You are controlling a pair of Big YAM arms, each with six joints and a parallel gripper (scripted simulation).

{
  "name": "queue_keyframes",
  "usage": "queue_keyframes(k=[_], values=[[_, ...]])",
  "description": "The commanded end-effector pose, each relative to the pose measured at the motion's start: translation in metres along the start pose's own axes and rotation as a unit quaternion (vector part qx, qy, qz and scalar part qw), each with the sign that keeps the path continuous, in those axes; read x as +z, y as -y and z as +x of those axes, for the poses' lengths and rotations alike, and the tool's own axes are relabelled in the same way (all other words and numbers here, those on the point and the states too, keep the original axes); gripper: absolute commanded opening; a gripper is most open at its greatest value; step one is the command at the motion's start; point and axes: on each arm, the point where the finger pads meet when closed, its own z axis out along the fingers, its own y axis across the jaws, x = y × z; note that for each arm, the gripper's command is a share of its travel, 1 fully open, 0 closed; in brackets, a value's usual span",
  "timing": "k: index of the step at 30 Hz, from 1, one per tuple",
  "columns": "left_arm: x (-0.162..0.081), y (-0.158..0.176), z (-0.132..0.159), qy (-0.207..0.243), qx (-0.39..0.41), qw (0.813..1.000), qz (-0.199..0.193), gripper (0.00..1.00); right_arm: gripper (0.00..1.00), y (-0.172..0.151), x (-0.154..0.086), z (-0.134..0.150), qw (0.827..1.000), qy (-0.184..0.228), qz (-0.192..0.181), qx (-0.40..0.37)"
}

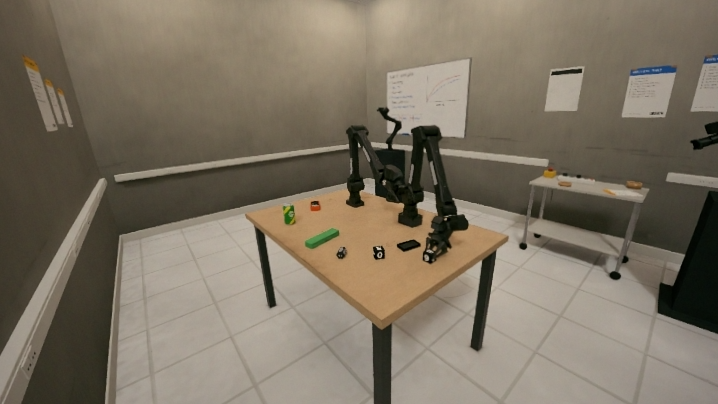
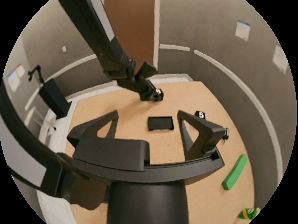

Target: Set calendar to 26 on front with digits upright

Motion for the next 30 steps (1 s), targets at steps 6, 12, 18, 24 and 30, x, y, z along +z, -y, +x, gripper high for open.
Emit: queue_keyframes(k=[6,12,18,24,30], values=[[0.0,-0.003,-0.001,0.003,0.004,1.0,-0.006,0.05,1.0,0.004,0.006,-0.019,1.0,0.015,0.003,0.001],[-0.012,-0.01,-0.023,0.005,0.009,1.0,-0.009,0.4,1.0,0.004,0.006,-0.019,1.0,0.015,0.003,0.001],[-0.03,-0.009,-0.049,0.006,0.012,1.0,-0.009,0.4,1.0,0.004,0.006,-0.019,1.0,0.015,0.003,0.001],[-0.035,-0.007,-0.055,0.003,0.006,1.0,-0.005,0.4,1.0,0.004,0.006,-0.019,1.0,0.015,0.003,0.001],[-0.035,-0.009,-0.056,0.003,0.007,1.0,-0.006,0.4,1.0,0.039,0.025,-0.016,0.999,0.026,0.029,0.009]])
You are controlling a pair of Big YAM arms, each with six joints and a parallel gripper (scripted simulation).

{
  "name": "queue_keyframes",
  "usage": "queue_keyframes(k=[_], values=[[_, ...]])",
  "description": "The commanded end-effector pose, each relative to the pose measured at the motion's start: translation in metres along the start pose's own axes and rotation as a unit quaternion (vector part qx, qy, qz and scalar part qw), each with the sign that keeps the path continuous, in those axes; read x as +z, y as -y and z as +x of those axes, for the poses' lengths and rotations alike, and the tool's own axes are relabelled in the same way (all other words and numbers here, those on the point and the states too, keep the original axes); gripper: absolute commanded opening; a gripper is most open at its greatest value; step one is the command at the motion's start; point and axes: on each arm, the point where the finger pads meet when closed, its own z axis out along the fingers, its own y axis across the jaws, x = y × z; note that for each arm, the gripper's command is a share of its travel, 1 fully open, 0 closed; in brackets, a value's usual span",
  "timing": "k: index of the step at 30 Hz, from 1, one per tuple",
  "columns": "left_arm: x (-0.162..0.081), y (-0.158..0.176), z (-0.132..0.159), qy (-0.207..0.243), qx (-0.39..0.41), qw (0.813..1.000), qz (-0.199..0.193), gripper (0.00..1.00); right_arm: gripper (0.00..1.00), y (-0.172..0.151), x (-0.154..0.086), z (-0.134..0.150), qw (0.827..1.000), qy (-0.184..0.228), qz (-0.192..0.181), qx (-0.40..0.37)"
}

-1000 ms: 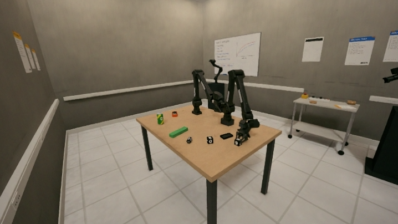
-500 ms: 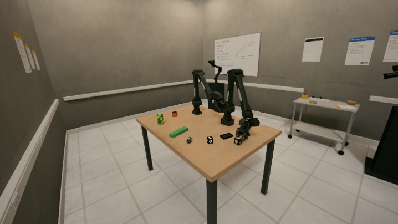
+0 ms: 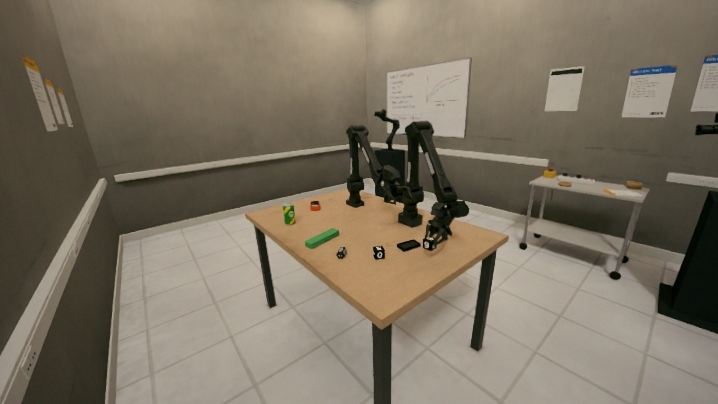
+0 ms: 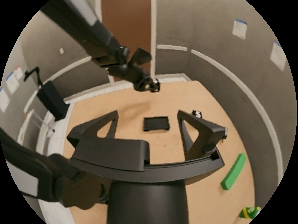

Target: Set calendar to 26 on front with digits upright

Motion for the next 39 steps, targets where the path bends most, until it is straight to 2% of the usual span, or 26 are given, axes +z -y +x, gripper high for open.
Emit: queue_keyframes(k=[1,21,22,28,34,39], values=[[0.001,-0.013,-0.008,0.002,0.003,1.0,-0.002,0.4,1.0,0.025,0.025,-0.014,1.0,0.022,0.019,0.006],[0.002,-0.007,-0.002,0.0,0.0,1.0,0.0,0.4,1.0,0.019,0.026,-0.014,1.0,0.022,0.014,0.005],[0.002,-0.007,-0.002,0.0,0.0,1.0,0.0,0.4,1.0,0.019,0.018,-0.006,1.0,0.011,0.014,0.005],[0.005,-0.014,-0.003,0.001,0.002,1.0,-0.001,0.4,1.0,0.019,0.018,-0.006,1.0,0.011,0.014,0.005],[0.025,0.002,0.035,-0.003,-0.009,1.0,0.006,0.4,1.0,0.019,0.018,-0.006,1.0,0.011,0.014,0.005],[0.031,-0.006,0.036,0.001,0.0,1.0,0.001,0.4,1.0,0.019,0.018,-0.006,1.0,0.011,0.014,0.005]])
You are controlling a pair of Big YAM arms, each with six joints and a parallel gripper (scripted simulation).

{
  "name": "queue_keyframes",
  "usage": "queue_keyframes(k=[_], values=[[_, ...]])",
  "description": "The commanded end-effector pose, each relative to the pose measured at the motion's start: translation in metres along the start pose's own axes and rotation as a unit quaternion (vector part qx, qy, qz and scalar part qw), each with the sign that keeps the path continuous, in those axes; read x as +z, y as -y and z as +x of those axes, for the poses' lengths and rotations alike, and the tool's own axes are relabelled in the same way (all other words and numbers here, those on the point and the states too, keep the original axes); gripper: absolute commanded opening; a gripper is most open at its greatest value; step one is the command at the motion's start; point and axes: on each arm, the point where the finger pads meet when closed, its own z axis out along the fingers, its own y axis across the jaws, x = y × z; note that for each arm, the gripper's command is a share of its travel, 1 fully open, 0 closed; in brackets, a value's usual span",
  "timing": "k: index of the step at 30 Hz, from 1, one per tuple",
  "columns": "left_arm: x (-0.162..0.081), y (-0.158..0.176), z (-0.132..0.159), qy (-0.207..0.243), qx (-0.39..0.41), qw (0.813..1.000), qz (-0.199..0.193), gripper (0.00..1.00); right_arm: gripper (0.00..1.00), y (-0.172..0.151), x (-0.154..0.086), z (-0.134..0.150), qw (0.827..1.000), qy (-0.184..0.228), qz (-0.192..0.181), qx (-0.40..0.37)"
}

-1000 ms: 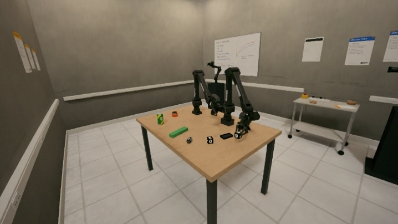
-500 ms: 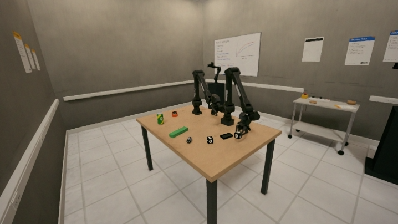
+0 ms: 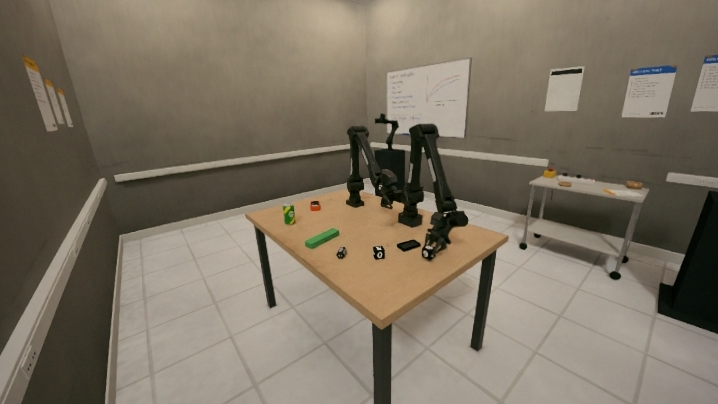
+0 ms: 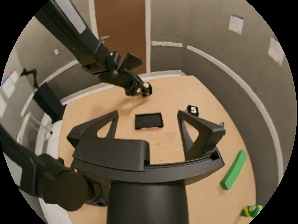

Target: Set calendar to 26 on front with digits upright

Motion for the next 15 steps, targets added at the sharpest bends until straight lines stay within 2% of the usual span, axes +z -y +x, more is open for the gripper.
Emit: queue_keyframes(k=[1,4,8,11,13,15], values=[[0.008,-0.01,0.0,0.007,0.013,1.0,-0.009,0.4,1.0,-0.004,0.006,-0.024,1.0,0.024,-0.003,0.0],[0.009,-0.009,0.003,0.007,0.013,1.0,-0.008,0.4,1.0,-0.004,0.006,-0.024,1.0,0.024,-0.003,0.0],[0.02,-0.014,-0.015,-0.01,0.01,1.0,0.003,0.4,1.0,-0.004,0.006,-0.024,1.0,0.024,-0.003,0.0],[0.034,-0.017,-0.037,-0.05,0.017,0.999,0.006,0.4,1.0,-0.004,0.006,-0.024,1.0,0.024,-0.003,0.0],[0.048,-0.017,-0.055,-0.106,0.024,0.994,0.002,0.4,1.0,-0.004,0.006,-0.024,1.0,0.024,-0.003,0.0],[0.048,-0.017,-0.055,-0.106,0.024,0.994,0.002,0.4,1.0,-0.004,0.006,-0.024,1.0,0.024,-0.003,0.0]])
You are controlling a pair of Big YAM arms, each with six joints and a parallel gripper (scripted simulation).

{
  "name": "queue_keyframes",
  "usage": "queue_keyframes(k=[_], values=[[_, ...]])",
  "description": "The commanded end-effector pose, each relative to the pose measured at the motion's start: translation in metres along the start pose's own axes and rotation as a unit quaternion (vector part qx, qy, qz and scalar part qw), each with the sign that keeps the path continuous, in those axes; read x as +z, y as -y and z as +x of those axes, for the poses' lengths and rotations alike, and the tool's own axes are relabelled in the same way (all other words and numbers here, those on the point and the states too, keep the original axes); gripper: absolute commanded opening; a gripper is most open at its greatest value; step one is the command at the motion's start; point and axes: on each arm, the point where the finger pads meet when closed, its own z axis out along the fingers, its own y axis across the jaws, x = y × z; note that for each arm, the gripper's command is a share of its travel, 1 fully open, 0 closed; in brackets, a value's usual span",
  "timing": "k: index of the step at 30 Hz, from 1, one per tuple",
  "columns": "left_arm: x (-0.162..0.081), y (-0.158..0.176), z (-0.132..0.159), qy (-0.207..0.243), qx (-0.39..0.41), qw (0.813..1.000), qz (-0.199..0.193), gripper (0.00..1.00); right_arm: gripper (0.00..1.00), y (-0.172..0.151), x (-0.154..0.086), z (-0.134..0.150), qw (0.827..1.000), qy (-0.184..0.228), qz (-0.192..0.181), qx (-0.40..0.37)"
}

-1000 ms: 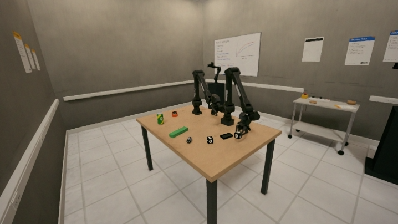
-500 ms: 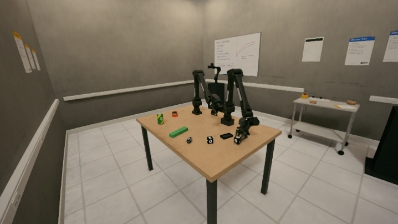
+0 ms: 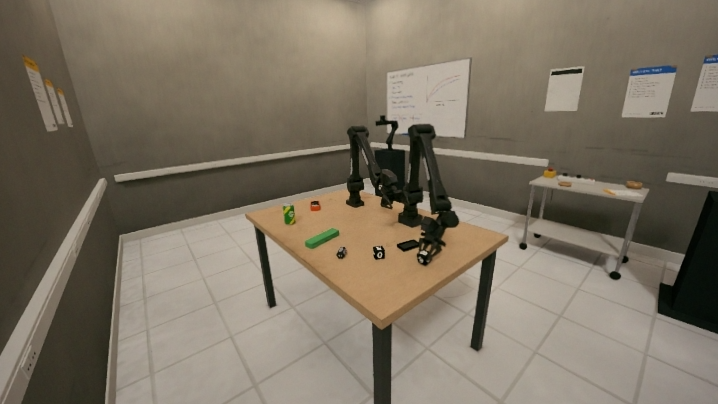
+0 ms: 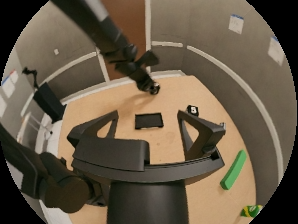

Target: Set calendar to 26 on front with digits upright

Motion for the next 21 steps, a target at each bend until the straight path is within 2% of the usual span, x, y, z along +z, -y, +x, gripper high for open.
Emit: queue_keyframes(k=[1,4,8,11,14,15,17,21], values=[[0.013,-0.007,-0.032,-0.055,0.0,0.998,0.008,0.4,1.0,-0.004,0.006,-0.024,1.0,0.024,-0.003,0.0],[0.016,0.002,-0.048,-0.156,0.015,0.988,-0.006,0.4,1.0,-0.004,0.006,-0.024,1.0,0.024,-0.003,0.0],[0.015,0.0,-0.033,-0.282,0.086,0.955,-0.019,0.4,1.0,-0.004,0.006,-0.024,1.0,0.024,-0.003,0.0],[0.009,-0.001,-0.025,-0.359,0.131,0.924,-0.019,0.4,1.0,-0.004,0.006,-0.024,1.0,0.024,-0.003,0.0],[0.002,-0.001,-0.014,-0.445,0.185,0.876,-0.006,0.4,1.0,-0.004,0.006,-0.024,1.0,0.024,-0.003,0.0],[0.0,0.0,-0.007,-0.468,0.197,0.861,0.001,0.4,1.0,-0.004,0.006,-0.024,1.0,0.024,-0.003,0.0],[0.0,0.0,-0.007,-0.468,0.197,0.861,0.001,0.4,1.0,-0.004,0.006,-0.024,1.0,0.024,-0.003,0.0],[-0.01,0.003,0.022,-0.55,0.235,0.801,0.033,0.4,1.0,-0.004,0.006,-0.024,1.0,0.024,-0.003,0.0]])
